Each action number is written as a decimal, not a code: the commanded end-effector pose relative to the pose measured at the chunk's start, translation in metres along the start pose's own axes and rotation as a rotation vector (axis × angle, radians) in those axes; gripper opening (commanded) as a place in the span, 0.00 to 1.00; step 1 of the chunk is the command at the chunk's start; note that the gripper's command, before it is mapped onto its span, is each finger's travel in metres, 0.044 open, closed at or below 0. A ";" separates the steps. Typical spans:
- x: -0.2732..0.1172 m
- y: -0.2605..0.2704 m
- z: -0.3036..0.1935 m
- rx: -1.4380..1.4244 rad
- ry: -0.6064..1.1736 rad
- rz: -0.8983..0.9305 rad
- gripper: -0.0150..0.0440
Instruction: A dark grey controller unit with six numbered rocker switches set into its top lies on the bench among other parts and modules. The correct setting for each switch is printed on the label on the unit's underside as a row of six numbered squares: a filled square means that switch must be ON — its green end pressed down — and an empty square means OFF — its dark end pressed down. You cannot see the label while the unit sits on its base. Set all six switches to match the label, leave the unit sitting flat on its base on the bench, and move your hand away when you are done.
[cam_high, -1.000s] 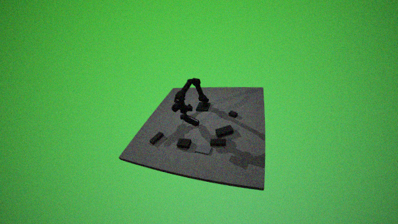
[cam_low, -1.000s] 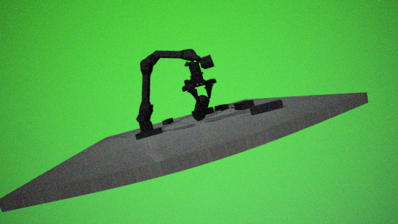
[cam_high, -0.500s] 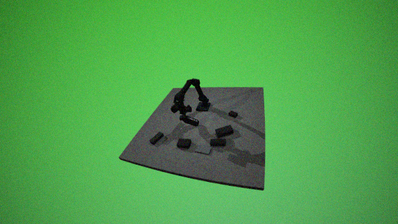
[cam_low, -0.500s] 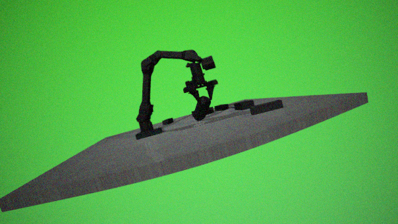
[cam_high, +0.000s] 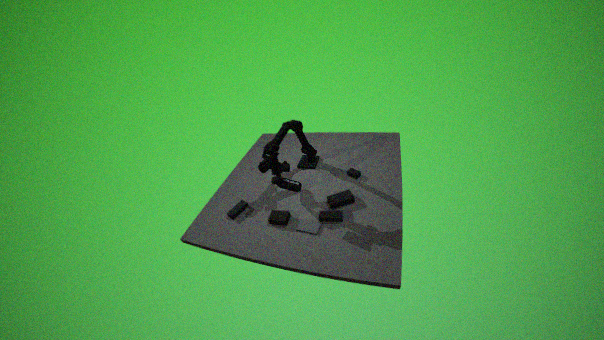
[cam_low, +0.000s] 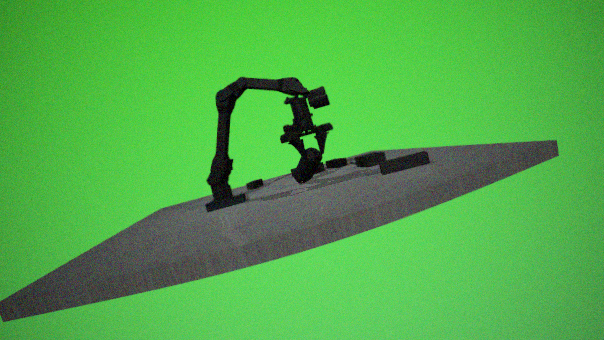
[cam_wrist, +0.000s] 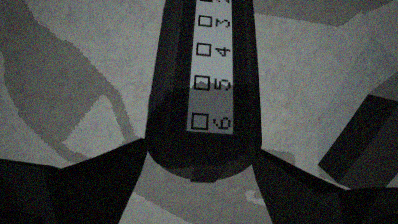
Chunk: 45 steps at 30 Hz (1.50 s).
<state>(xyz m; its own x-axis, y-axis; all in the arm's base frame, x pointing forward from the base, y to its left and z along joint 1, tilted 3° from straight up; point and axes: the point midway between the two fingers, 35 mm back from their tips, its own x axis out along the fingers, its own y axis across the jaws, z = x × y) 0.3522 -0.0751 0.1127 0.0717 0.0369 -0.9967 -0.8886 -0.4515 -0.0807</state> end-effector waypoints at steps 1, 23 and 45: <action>0.008 0.001 0.002 -0.006 -0.017 0.014 0.83; 0.023 0.001 -0.008 -0.006 -0.017 0.014 0.83; 0.039 0.001 -0.012 -0.006 -0.016 0.014 0.83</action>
<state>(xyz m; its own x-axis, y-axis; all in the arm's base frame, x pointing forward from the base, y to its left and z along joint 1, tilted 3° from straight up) 0.3628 -0.0879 0.0805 0.0714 0.0347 -0.9968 -0.8882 -0.4526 -0.0793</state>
